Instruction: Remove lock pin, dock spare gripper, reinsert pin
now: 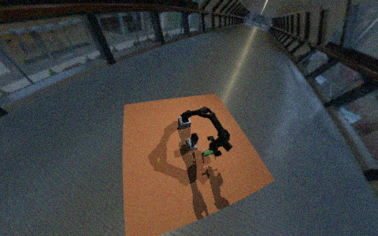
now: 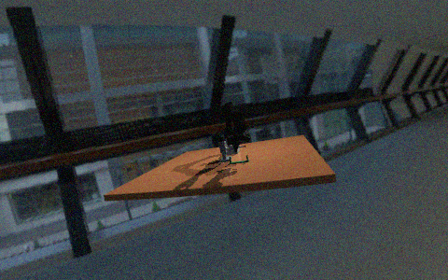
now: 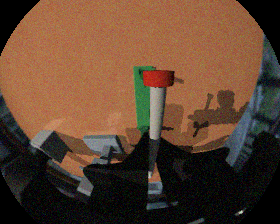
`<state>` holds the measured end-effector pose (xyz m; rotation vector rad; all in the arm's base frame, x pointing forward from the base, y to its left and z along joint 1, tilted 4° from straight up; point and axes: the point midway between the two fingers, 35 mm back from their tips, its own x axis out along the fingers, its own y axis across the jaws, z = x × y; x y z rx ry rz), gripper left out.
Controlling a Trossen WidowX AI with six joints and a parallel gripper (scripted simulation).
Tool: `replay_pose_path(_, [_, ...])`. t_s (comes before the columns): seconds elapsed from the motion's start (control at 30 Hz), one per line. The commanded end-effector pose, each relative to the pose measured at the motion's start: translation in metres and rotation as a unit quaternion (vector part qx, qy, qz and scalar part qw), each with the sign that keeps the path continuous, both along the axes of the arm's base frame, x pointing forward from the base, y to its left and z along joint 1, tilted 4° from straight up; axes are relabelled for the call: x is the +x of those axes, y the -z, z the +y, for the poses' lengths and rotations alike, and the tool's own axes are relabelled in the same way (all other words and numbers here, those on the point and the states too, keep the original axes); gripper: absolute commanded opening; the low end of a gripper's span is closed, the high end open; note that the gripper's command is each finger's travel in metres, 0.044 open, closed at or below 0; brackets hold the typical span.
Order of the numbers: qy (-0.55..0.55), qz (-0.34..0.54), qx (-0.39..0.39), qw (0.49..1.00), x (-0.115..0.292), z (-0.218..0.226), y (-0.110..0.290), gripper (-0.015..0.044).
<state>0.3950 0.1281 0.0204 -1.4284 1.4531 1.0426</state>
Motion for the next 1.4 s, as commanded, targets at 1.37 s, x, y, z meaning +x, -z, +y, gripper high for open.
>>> replay_pose_path(1.37, [-0.015,0.006,0.003,1.0,-0.104,-0.003,-0.021,0.0])
